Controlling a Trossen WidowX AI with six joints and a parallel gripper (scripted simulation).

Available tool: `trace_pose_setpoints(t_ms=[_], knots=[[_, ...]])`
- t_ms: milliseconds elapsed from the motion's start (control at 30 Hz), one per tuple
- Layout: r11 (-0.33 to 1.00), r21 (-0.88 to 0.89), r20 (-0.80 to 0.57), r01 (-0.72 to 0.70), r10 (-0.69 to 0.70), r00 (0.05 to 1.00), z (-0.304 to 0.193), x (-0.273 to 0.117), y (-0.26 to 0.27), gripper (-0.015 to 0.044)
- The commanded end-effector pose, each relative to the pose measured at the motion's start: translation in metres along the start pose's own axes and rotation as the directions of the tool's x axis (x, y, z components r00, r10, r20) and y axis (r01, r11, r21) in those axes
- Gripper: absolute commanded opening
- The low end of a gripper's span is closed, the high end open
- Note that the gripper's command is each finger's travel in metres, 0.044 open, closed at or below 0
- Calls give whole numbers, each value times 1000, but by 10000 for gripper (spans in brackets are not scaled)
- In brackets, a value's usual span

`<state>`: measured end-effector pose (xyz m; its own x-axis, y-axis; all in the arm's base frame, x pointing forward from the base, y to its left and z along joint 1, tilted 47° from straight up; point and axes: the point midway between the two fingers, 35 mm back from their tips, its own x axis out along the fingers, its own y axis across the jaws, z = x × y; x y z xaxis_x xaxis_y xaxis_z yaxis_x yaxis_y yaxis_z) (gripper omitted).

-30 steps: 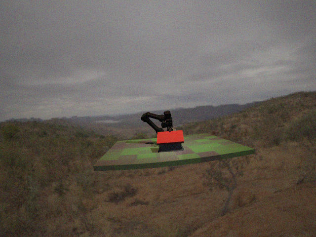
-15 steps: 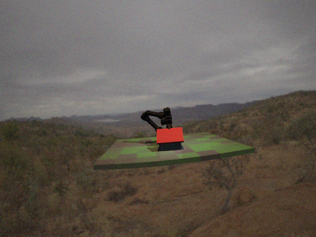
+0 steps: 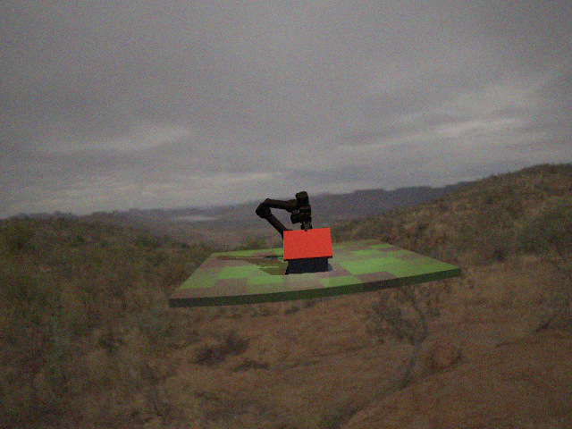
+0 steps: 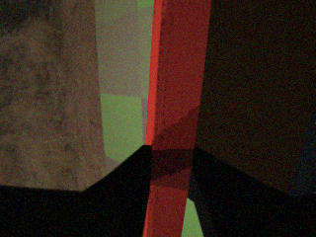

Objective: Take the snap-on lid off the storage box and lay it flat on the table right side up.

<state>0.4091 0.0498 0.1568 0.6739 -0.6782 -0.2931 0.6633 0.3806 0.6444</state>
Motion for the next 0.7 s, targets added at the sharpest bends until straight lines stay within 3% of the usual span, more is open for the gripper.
trace_pose_setpoints(t_ms=[0, 667], knots=[[1000, 13, -1, -8, 8, 1000, 0, -4, 9, 0], [1000, 13, -2, -8, 8, 1000, 0, -21, 29, 0]])
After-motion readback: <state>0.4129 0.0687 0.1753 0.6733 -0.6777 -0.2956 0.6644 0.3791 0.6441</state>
